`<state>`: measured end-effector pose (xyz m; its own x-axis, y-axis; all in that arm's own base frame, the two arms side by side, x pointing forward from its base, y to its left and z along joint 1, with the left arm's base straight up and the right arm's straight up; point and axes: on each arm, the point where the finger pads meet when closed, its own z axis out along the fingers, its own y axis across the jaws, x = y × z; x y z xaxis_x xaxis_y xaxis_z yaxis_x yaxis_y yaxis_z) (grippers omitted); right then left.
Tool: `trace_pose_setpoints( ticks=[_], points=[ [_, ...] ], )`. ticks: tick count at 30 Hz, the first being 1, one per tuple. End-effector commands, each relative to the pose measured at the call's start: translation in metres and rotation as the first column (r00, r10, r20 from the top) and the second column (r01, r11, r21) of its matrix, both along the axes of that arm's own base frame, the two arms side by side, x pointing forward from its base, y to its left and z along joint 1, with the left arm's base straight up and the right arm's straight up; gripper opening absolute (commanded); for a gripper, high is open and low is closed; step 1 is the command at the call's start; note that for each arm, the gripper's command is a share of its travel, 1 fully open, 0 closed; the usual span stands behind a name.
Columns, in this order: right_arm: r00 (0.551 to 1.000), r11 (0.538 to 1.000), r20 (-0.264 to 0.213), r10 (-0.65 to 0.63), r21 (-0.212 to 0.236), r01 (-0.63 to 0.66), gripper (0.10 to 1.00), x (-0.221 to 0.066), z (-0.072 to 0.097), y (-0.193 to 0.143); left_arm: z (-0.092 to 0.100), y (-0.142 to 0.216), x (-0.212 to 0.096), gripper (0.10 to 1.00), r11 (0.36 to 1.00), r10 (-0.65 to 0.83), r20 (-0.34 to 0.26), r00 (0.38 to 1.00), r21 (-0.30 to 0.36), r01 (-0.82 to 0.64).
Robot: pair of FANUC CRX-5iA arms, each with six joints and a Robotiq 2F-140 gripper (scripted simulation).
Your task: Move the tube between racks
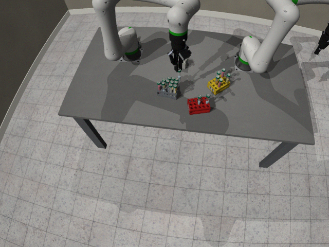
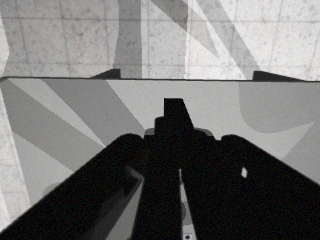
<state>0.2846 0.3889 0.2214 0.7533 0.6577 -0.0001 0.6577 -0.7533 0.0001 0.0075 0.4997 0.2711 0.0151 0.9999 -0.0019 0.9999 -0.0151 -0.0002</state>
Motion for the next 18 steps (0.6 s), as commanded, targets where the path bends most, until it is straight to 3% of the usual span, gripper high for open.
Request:
trace_pose_setpoints(
  ticks=[1, 18],
  points=[
    [1.0, 1.0, 0.001, 0.0, 0.001, 0.0, 0.099, 0.003, 0.001, 0.009, 0.001, 0.0, 0.0, 0.099, 1.0, 0.0, 0.0, 1.0, 0.002, 0.0],
    [1.0, 1.0, 0.001, 0.0, 0.001, 0.0, 0.099, 0.019, 0.001, 0.057, 0.001, 0.0, 0.0, 0.099, 1.0, 0.0, 0.0, 1.0, 0.002, 0.0]
  ],
)
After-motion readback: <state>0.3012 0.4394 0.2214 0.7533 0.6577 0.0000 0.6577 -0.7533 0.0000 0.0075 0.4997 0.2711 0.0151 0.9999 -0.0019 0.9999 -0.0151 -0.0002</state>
